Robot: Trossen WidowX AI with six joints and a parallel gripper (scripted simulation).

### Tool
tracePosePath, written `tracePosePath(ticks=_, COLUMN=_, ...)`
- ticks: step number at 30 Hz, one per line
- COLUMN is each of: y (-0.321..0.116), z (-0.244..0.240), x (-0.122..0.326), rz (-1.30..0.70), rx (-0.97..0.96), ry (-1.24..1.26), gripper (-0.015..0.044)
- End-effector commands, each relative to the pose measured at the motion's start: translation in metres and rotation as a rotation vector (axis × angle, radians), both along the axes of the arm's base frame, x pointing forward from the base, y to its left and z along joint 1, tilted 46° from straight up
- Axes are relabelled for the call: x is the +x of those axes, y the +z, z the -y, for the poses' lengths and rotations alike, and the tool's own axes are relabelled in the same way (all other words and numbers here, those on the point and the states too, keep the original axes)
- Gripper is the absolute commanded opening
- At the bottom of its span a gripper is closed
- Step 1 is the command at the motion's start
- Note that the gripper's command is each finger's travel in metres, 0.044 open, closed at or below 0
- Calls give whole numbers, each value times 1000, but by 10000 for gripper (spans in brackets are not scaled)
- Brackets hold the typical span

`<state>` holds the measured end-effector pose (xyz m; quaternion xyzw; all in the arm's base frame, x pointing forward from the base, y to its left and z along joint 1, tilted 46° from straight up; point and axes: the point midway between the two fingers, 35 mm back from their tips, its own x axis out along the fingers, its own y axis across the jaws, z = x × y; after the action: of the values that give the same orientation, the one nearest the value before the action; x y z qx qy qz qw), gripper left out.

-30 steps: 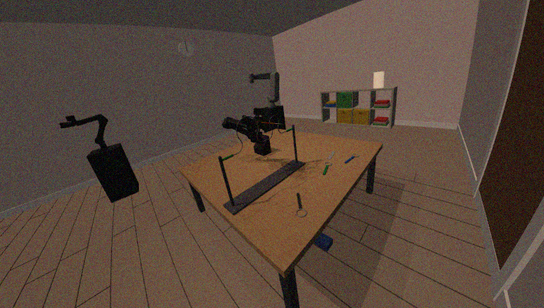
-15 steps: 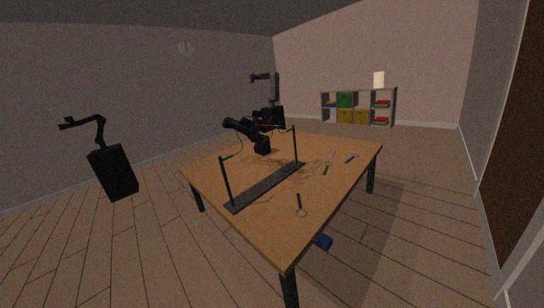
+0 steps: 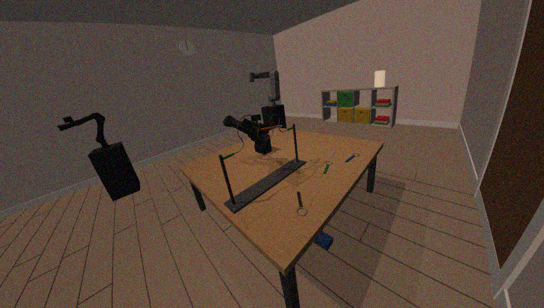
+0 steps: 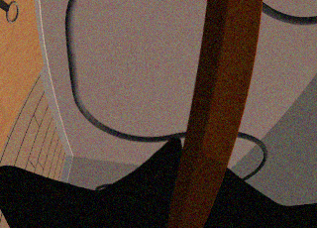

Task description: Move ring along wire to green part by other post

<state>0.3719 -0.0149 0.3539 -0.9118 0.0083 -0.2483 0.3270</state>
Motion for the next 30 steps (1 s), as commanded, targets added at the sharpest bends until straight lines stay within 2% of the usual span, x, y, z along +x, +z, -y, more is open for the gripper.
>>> tracePosePath(ticks=1, y=-14, z=10, x=1, rz=-16, rx=84, ry=-4, gripper=-150)
tracePosePath(ticks=30, y=-57, z=40, x=1, rz=-30, rx=431, ry=-9, gripper=-150)
